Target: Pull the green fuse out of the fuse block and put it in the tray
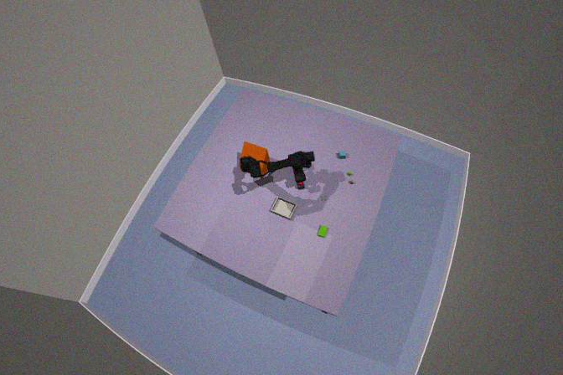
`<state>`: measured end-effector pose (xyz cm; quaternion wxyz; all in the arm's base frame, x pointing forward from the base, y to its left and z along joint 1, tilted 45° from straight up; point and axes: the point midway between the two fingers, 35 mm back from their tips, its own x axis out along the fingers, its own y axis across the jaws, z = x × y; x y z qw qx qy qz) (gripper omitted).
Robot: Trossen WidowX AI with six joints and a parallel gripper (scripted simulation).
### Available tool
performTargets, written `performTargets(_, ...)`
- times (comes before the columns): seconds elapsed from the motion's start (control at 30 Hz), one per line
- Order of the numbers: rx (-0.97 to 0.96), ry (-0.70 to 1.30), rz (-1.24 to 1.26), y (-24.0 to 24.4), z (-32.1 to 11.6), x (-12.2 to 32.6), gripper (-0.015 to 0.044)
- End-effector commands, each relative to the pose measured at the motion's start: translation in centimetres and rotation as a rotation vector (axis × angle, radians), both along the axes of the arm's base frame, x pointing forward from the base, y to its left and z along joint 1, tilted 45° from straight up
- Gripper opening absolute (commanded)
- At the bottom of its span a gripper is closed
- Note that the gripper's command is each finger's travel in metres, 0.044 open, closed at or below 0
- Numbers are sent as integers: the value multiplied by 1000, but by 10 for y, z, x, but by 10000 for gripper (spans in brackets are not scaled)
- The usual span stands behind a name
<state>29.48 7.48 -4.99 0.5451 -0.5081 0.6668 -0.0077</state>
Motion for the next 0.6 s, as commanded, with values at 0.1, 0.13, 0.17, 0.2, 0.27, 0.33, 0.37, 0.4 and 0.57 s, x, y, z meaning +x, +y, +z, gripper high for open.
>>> performTargets(0.1, -4, 2, 3, -2, -2, 0, 74)
performTargets(0.13, -4, 2, 3, -2, -2, 0, 74)
performTargets(0.17, -4, 2, 3, -2, -2, 0, 74)
performTargets(0.2, -4, 2, 3, -2, -2, 0, 74)
performTargets(0.27, -4, 2, 3, -2, -2, 0, 74)
performTargets(0.33, -4, 2, 3, -2, -2, 0, 74)
performTargets(0.37, -4, 2, 3, -3, -2, 0, 74)
performTargets(0.4, -4, 2, 3, -3, -2, 1, 74)
performTargets(0.57, -4, 2, 3, -6, -5, 1, 74)
